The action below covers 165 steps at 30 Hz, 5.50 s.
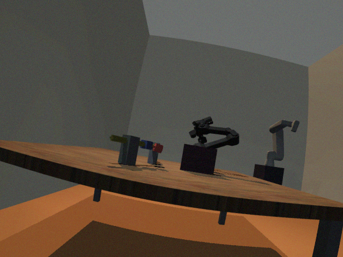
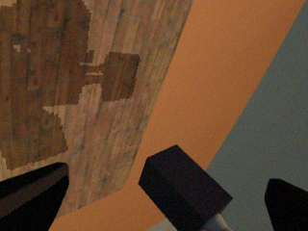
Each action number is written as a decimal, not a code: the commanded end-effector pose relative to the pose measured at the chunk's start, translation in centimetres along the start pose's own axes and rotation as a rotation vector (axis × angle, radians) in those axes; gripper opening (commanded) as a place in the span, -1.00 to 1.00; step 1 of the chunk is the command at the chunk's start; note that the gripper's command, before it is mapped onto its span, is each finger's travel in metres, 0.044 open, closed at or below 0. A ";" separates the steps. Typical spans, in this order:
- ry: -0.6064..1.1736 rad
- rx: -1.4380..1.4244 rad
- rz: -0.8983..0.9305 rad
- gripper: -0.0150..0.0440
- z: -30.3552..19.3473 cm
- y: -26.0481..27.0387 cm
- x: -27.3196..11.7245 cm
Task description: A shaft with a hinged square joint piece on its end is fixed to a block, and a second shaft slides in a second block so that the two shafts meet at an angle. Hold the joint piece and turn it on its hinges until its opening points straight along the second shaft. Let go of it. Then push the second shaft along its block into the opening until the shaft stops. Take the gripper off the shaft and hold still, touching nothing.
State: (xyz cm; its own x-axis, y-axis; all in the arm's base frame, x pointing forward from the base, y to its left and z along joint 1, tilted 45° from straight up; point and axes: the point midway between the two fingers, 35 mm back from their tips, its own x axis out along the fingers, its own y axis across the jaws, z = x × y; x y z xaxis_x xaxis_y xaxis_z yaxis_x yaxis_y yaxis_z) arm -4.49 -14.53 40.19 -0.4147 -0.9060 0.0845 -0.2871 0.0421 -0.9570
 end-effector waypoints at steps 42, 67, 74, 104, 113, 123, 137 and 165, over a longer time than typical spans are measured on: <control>-1.004 0.317 -0.088 1.00 26.9 -5.8 -14.9; -1.376 0.202 0.566 1.00 33.9 6.2 -33.7; -1.331 0.125 0.758 1.00 33.0 10.9 -37.8; -0.627 0.005 1.000 1.00 21.3 28.0 -44.0; -0.407 0.114 0.857 1.00 17.1 30.8 -43.0; -0.424 0.100 0.840 1.00 16.8 31.1 -42.8; -0.681 -0.113 0.787 1.00 17.1 32.3 -41.6; -0.682 -0.112 0.786 1.00 20.5 37.9 -37.1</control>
State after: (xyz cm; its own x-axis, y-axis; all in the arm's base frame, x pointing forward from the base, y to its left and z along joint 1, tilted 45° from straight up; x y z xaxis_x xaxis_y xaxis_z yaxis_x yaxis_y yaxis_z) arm 17.43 12.27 -4.56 0.0400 -0.6506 -0.7584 -0.2359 0.7314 -0.6399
